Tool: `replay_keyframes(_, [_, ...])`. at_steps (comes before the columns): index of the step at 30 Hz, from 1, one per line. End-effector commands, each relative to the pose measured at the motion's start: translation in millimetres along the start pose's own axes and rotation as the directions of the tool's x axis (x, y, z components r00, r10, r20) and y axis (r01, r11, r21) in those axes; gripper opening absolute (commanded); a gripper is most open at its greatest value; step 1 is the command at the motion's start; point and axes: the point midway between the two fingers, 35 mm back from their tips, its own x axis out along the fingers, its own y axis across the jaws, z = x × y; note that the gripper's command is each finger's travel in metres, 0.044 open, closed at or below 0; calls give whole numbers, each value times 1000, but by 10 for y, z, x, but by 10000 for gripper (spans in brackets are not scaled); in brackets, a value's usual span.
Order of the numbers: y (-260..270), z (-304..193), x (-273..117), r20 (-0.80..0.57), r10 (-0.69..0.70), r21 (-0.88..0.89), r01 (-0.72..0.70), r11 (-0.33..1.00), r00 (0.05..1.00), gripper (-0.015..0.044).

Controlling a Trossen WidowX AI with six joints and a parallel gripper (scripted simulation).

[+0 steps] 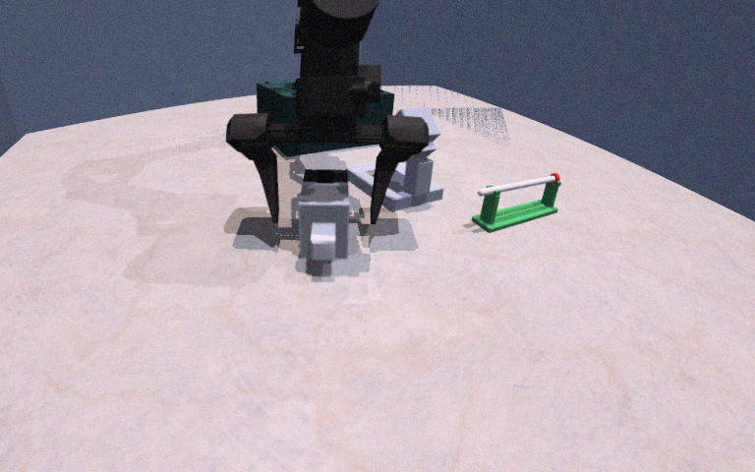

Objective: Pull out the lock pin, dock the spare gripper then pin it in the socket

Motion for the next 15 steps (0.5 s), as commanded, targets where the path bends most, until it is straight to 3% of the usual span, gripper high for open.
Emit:
replay_keyframes(1, [4, -94, 80, -14, 4, 5, -3, 1000, 1000, 440])
replay_keyframes(12, [4, -100, 88, -14, 4, 5, -3, 1000, 1000, 440])
replay_keyframes(15, [4, -100, 88, -14, 4, 5, -3, 1000, 1000, 361])
